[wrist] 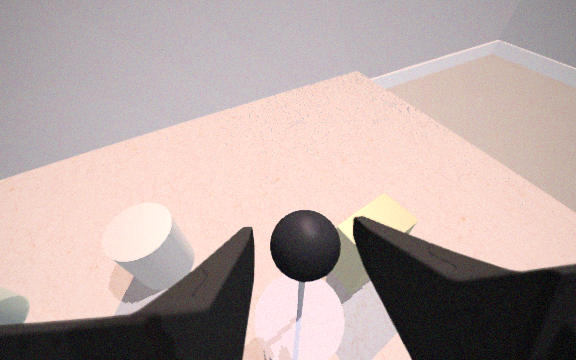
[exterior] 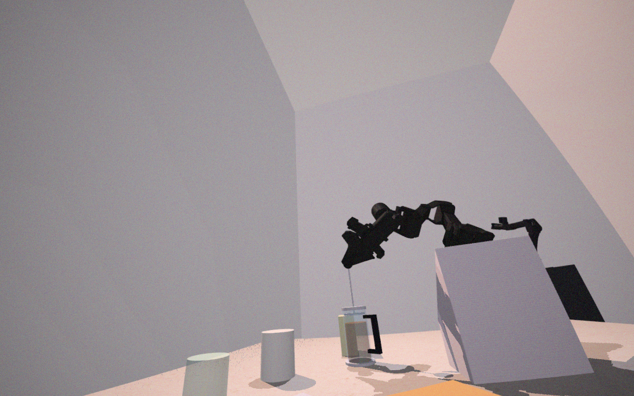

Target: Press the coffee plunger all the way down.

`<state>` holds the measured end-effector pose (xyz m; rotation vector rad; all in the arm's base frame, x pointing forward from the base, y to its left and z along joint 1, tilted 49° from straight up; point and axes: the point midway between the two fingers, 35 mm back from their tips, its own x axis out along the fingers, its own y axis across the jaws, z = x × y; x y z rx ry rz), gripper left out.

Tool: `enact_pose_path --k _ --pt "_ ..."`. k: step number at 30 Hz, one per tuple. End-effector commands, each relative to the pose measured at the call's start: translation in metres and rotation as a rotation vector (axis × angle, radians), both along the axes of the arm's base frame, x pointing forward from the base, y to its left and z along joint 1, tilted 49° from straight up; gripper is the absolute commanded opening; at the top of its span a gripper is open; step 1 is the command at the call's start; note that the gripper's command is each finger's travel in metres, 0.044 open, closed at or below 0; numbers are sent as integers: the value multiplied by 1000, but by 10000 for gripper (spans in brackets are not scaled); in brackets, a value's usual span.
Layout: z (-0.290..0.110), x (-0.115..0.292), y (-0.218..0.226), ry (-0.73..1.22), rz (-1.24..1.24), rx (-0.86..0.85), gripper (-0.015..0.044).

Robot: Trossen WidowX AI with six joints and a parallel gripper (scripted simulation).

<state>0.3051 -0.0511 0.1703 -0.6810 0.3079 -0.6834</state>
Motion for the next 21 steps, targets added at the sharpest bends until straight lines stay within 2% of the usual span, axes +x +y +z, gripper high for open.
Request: enact_pose_path --k 1,21 --pt "0 1 0 0 4 -2 118" --pt "-9 4 -9 0 4 -1 118"
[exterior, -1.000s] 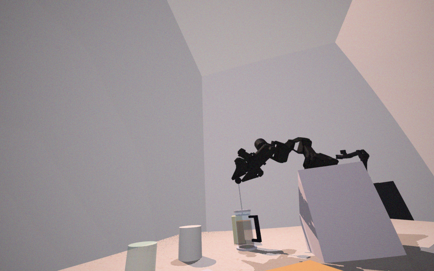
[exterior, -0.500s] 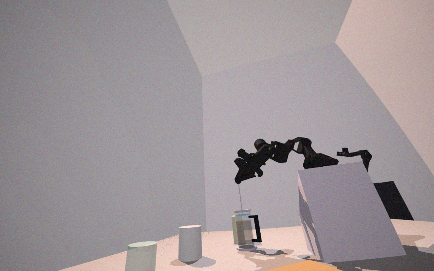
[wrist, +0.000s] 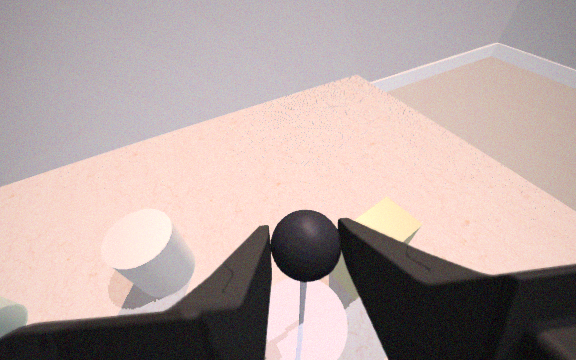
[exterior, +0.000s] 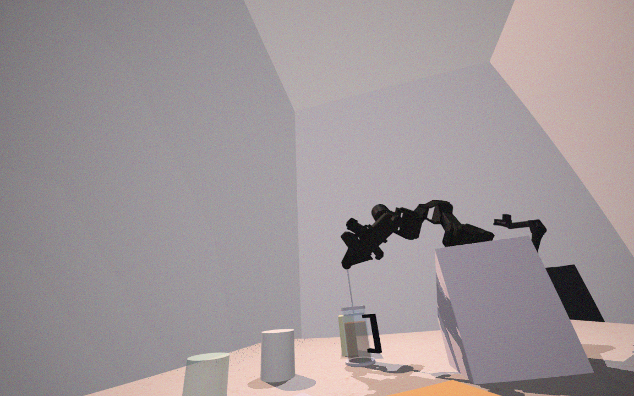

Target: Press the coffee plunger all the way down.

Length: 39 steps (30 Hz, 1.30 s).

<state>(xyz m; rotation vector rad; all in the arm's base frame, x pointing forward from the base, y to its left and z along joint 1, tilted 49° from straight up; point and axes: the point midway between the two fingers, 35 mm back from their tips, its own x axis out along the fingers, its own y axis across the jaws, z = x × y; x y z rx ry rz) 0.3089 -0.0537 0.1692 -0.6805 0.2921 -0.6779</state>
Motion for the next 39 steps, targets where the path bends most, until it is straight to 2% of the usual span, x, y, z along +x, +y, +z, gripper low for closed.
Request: enact_pose_path --k 1,39 --pt "-9 1 -8 12 -6 2 118" --pt "-49 9 -55 12 -5 -1 118"
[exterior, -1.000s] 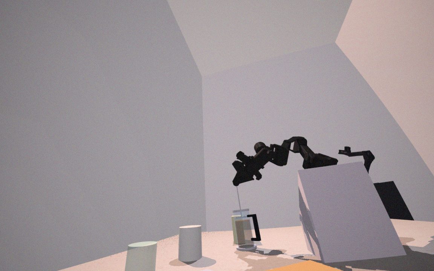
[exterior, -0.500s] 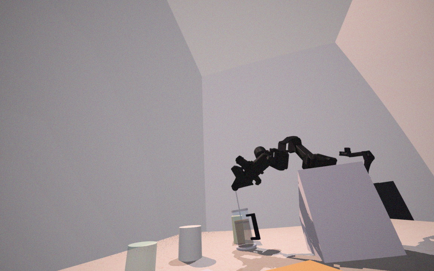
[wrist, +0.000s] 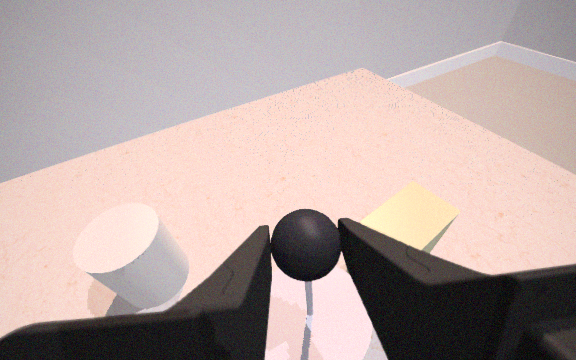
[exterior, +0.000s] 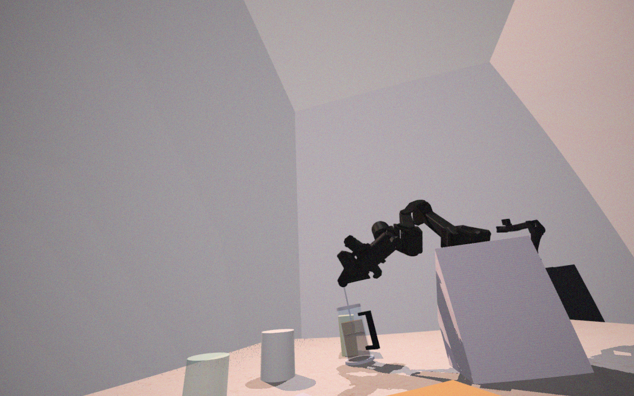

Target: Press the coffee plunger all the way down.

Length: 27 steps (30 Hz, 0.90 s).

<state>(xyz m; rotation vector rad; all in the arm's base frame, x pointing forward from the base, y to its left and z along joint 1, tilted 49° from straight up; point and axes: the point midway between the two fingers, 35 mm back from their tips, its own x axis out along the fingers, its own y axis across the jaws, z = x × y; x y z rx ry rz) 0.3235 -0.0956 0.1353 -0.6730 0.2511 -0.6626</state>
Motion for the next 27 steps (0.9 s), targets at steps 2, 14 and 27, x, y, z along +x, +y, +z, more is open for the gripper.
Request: enact_pose_path --k 2,14,27 --pt "-17 -5 -16 45 -33 0 118" --pt "-26 0 -30 44 -33 -2 118" --pt "-24 5 -31 44 -33 -2 118"
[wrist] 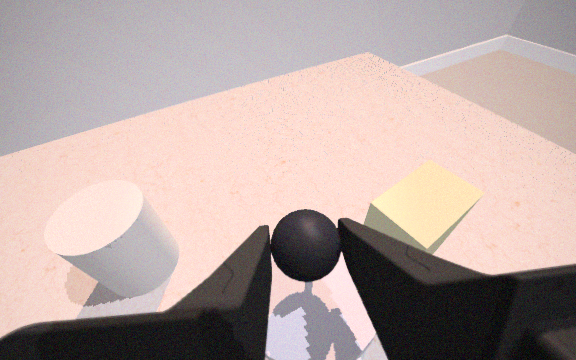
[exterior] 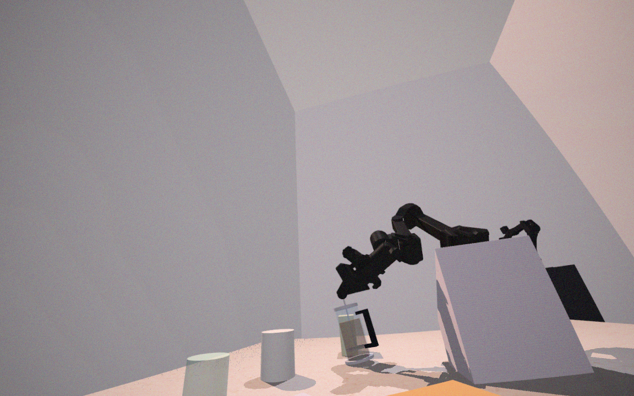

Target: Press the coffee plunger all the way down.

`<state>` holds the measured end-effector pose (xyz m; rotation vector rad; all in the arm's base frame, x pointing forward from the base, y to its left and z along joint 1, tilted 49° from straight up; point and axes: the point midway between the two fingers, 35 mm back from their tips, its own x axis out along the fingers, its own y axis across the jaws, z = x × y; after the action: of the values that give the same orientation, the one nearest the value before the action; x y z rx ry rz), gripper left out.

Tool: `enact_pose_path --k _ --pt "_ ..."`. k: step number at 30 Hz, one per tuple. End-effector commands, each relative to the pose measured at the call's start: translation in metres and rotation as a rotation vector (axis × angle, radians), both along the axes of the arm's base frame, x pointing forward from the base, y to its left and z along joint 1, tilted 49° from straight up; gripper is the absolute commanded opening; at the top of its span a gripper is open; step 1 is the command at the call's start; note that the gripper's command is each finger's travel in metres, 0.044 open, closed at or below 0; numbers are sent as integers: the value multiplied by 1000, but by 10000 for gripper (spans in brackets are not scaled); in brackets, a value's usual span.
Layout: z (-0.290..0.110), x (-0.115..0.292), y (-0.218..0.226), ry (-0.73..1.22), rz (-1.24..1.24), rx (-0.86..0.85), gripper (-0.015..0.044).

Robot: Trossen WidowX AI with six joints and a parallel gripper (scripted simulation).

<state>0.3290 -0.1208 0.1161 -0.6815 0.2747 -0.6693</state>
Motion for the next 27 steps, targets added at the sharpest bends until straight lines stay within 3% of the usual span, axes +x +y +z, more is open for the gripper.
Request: enact_pose_path --k 1,27 --pt "-4 0 -5 22 -20 0 118" --pt "-1 5 -3 11 -10 -1 118"
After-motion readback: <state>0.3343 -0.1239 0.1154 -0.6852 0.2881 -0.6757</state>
